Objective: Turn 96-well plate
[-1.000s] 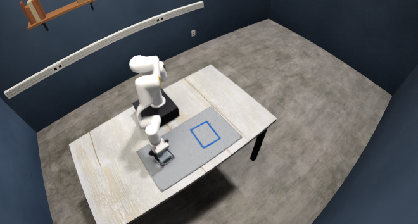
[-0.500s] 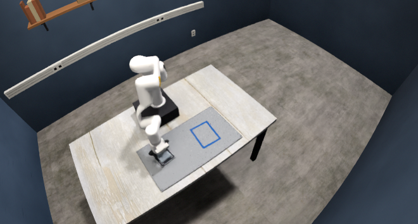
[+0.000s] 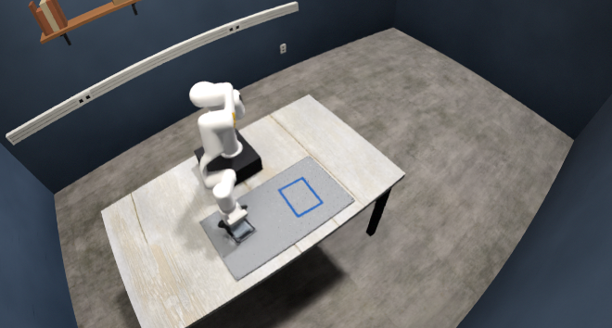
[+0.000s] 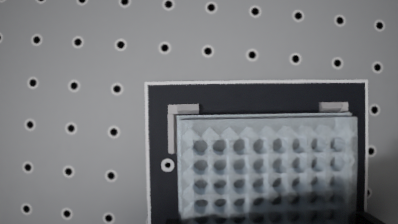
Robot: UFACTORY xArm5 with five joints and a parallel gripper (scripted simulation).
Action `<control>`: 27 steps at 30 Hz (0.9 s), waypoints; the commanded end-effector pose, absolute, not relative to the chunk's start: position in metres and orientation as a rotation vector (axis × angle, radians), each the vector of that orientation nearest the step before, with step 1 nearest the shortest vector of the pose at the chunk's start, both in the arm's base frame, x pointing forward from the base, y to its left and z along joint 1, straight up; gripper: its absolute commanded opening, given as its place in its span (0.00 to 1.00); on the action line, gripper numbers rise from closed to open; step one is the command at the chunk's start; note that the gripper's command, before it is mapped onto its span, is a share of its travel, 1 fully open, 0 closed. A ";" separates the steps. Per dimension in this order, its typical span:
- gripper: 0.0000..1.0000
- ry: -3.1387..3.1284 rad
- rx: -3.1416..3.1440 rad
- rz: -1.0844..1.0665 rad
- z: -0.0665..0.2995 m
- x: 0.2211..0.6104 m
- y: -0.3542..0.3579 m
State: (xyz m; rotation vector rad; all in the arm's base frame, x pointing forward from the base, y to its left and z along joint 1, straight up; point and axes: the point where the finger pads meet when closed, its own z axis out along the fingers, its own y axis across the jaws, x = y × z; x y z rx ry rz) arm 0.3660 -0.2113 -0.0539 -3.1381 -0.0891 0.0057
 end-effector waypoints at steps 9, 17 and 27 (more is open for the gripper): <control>0.00 -0.089 -3.137 -0.002 -0.055 0.367 -0.212; 0.00 -0.089 -3.137 -0.002 -0.056 0.367 -0.212; 0.00 -0.089 -3.137 -0.002 -0.057 0.367 -0.212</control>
